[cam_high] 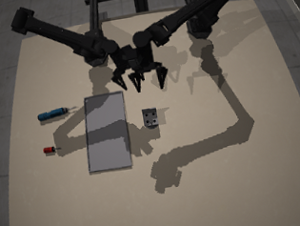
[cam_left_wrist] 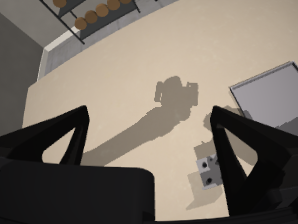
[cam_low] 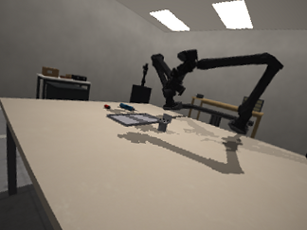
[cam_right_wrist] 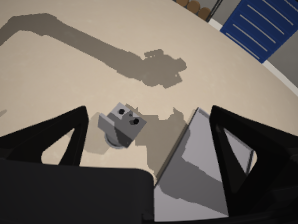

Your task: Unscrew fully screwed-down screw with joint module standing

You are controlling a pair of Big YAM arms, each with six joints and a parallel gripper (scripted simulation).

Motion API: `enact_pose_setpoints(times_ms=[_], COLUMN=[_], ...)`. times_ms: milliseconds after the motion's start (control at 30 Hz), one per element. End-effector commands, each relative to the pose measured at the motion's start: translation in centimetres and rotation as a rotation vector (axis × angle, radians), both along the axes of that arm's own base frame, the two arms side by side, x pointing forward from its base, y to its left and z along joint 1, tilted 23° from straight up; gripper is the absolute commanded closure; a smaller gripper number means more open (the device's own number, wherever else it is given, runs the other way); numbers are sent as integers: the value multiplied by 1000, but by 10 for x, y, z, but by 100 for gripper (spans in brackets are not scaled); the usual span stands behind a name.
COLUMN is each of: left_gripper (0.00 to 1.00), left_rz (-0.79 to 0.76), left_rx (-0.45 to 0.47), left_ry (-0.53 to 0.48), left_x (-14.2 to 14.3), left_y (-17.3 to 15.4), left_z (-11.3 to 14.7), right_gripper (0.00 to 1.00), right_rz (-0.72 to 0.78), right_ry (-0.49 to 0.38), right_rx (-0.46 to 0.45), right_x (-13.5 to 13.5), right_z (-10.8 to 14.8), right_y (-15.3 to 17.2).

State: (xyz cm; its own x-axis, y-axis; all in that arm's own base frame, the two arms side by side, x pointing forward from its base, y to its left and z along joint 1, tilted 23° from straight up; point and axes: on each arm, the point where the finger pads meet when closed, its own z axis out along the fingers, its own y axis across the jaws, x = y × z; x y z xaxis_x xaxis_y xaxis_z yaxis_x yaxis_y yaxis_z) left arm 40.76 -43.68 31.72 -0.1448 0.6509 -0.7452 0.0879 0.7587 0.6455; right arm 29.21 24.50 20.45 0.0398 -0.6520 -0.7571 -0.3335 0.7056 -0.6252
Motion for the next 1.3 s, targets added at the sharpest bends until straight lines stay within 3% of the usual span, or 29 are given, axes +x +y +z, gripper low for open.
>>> enact_pose_setpoints(times_ms=[0,533,567,1100,1133,1267], left_gripper=[0,0,0,0,0,0], left_rz=[-2,-2,-3,-3,-3,-3], left_rx=[-10,-10,-36,-36,-36,-36], left_ry=[-6,-6,-20,-20,-20,-20], left_x=[-1,-1,1,1,1,1], left_y=[-1,-1,-6,-6,-6,-6], left_z=[6,6,19,19,19,19], right_gripper=[0,0,18,18,35,35], right_rz=[1,1,1,1,1,1], right_ry=[-4,-4,-19,-19,-19,-19], right_rx=[6,6,29,29,29,29], right_x=[1,1,4,4,4,4], right_z=[3,3,16,16,16,16], right_y=[2,2,7,7,7,7])
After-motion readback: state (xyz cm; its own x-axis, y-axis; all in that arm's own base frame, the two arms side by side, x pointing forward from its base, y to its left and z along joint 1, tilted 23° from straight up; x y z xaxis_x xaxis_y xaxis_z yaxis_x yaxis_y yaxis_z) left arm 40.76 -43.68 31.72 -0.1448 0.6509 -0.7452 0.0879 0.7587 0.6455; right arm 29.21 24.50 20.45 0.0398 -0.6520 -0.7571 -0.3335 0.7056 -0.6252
